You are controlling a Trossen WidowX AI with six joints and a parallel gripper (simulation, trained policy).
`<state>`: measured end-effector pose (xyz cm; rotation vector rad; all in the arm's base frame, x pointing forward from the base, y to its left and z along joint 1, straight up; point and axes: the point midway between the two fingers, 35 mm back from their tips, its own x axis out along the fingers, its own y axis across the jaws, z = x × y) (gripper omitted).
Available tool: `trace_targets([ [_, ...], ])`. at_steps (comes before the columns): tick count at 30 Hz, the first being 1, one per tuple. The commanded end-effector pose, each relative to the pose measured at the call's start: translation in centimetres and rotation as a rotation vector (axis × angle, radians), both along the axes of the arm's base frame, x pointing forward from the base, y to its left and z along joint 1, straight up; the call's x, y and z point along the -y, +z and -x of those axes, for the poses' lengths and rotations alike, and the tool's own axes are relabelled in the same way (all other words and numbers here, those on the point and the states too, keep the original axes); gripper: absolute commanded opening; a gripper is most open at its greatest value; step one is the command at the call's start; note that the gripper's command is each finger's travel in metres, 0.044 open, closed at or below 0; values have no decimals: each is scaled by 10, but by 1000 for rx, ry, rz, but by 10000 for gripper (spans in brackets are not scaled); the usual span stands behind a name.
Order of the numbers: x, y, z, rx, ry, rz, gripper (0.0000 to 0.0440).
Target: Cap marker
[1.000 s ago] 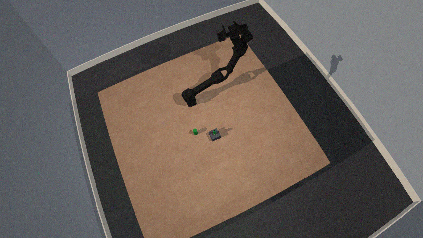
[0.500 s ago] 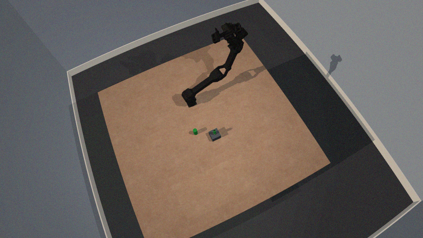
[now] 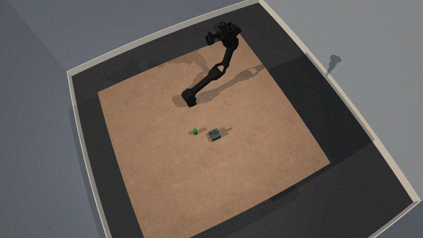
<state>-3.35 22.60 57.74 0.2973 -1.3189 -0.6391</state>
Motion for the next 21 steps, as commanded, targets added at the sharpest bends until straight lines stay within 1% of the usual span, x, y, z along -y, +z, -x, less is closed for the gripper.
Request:
trace_targets([
  [1,17,2,-3,-19,27,-46,317],
  [21,80,-1,-15,-126,166,-239,316],
])
